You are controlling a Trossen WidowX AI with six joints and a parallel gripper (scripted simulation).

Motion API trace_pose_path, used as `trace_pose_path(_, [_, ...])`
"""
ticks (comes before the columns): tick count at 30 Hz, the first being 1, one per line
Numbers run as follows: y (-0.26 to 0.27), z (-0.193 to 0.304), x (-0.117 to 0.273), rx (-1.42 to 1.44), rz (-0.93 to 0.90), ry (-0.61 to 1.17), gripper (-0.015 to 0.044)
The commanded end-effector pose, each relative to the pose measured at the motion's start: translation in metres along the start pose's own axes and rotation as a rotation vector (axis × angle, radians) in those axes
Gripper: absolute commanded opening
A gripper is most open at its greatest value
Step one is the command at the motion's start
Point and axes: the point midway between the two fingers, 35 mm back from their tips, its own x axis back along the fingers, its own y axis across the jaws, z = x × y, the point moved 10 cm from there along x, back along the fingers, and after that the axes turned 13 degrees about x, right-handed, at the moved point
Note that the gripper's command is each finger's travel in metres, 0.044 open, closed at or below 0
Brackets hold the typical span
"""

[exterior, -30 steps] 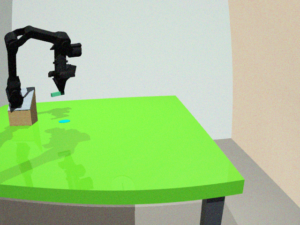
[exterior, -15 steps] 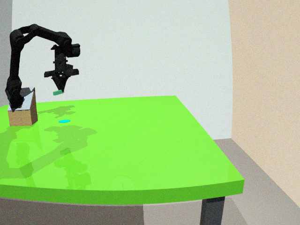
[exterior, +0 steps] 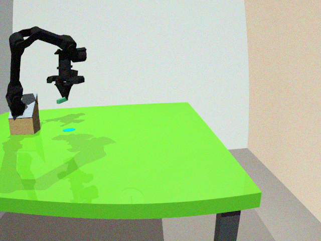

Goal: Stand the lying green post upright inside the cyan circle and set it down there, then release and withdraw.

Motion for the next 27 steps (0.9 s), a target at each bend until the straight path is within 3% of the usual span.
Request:
trace_pose_path(1, [0.000,0.003,-0.003,0.006,-0.021,-0.019,0.0023])
trace_pose_path(27, [-0.002,0.021,-0.019,0.012,-0.133,-0.178,0.0023])
